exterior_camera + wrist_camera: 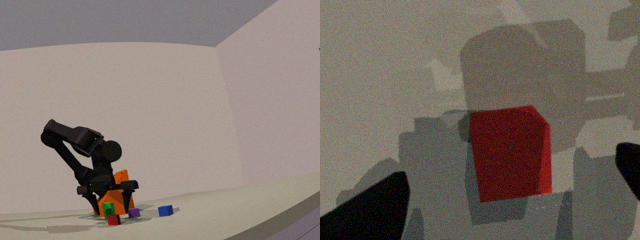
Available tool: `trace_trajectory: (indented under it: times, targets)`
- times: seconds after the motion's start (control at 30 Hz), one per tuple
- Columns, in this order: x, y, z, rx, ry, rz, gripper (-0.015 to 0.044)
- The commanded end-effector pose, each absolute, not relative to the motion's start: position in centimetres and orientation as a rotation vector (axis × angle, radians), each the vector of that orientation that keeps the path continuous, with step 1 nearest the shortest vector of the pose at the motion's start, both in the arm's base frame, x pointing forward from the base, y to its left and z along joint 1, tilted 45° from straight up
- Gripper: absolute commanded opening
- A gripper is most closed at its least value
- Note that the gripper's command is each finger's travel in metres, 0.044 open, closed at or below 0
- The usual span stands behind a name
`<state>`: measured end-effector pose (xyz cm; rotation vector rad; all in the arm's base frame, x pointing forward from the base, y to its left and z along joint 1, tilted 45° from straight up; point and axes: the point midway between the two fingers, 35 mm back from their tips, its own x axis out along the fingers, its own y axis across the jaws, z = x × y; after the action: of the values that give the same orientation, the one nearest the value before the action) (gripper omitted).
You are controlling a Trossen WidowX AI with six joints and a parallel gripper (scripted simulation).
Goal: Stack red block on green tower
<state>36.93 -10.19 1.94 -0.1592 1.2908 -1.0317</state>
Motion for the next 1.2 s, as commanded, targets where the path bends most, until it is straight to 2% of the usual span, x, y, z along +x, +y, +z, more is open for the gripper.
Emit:
trace_trajectory:
  times: [0.0,0.87,1.17]
  targets:
    - [36.8,-10.7,1.4,-0.168,1.293,-1.031,0.044]
    - [36.6,-12.1,0.1,-0.162,1.292,-1.032,0.044]
    - [36.6,-12.1,0.1,-0.162,1.292,-1.032,0.0204]
